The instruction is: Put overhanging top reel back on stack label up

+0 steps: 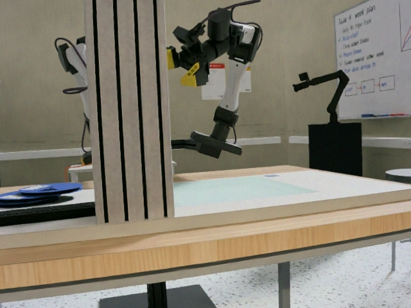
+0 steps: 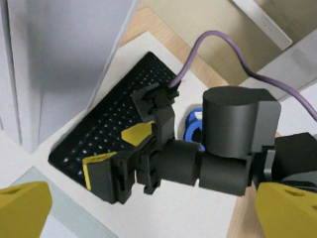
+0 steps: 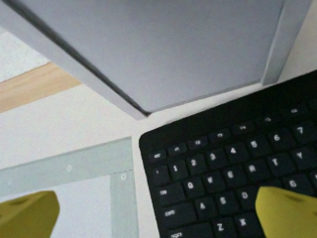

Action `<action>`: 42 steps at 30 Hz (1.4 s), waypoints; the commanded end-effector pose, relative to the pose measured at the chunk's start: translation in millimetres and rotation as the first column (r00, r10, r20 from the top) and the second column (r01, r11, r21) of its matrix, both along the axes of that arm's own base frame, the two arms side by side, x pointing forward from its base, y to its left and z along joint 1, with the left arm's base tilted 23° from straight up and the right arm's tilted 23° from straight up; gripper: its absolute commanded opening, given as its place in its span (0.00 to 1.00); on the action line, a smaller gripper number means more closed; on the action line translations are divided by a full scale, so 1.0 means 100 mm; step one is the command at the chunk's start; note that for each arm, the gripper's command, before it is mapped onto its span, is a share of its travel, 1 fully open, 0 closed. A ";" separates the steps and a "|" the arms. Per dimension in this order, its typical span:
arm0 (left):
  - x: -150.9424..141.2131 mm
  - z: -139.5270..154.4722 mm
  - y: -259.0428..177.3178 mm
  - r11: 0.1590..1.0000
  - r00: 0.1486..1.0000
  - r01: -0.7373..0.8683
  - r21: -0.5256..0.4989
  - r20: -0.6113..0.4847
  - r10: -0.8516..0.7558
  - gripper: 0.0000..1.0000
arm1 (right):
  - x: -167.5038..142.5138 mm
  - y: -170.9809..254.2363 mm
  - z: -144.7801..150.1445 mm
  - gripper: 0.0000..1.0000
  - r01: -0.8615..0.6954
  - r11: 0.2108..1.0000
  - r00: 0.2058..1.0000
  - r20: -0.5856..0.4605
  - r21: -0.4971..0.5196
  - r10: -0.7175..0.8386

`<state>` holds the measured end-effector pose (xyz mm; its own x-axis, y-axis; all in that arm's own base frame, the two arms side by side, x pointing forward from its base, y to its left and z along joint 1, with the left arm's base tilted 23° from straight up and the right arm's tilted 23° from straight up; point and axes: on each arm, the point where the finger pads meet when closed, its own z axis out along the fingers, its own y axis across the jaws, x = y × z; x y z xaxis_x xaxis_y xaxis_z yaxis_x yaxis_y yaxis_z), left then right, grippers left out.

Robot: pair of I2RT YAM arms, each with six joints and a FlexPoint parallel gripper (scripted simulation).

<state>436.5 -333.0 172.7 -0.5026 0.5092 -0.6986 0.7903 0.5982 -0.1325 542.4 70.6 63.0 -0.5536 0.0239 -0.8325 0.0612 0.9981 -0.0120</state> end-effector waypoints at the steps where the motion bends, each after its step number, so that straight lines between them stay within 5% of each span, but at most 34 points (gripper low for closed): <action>1: -0.01 0.12 -0.05 1.000 1.000 0.011 -0.017 0.025 -0.010 1.00 | 0.02 0.04 0.09 1.00 -0.008 1.000 1.000 0.022 0.005 0.008; 18: -0.01 0.12 -0.05 1.000 1.000 0.011 -0.017 0.025 -0.010 1.00 | 0.02 0.04 0.09 1.00 -0.008 1.000 1.000 0.022 0.005 0.008; 27: -0.13 0.19 0.01 0.992 0.985 0.124 -0.016 0.119 -0.122 1.00 | -0.28 -0.20 0.13 0.00 0.244 0.969 0.969 0.033 0.043 -0.245; 32: -0.39 0.07 0.10 0.965 0.946 0.261 0.020 0.193 -0.260 1.00 | -0.83 -0.49 0.06 0.00 0.528 0.846 0.848 0.017 0.071 -0.530; 34: -0.39 0.07 0.10 0.965 0.946 0.261 0.020 0.193 -0.260 1.00 | -0.83 -0.49 0.06 0.00 0.528 0.846 0.848 0.017 0.071 -0.530; 42: -0.95 -0.24 0.34 0.890 0.846 0.448 0.085 0.280 -0.453 1.00 | -1.58 -0.77 0.03 0.00 0.790 0.605 0.609 -0.015 0.100 -0.793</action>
